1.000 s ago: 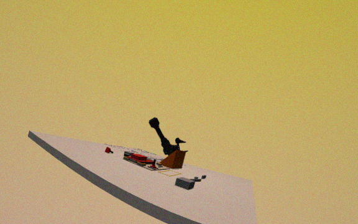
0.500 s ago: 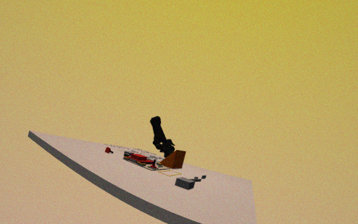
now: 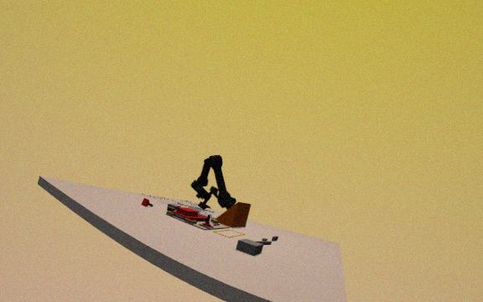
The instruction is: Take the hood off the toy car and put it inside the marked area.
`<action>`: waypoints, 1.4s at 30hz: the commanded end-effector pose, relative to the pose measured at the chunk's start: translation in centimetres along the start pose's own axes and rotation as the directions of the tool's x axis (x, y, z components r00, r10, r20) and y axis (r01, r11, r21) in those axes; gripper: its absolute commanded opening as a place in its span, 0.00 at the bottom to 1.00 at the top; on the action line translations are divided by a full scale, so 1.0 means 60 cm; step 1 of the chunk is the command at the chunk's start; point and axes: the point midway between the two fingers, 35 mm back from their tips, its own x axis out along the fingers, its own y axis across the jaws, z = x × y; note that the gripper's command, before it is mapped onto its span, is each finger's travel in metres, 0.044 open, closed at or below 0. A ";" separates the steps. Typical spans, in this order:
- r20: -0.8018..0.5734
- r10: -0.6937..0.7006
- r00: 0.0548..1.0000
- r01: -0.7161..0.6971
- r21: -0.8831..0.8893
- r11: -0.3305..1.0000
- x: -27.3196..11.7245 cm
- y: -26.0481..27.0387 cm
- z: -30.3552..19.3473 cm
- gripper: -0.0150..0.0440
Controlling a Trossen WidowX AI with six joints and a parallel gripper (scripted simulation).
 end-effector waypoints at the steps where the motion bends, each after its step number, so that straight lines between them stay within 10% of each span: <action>1: 0.062 0.090 0.994 -0.095 0.082 0.992 -0.032 0.025 0.041 1.00; 20: 0.300 0.563 0.770 -0.637 0.396 0.661 -0.256 0.182 0.187 1.00; 42: 0.193 0.972 0.133 -0.896 0.443 0.035 -0.663 0.326 0.135 1.00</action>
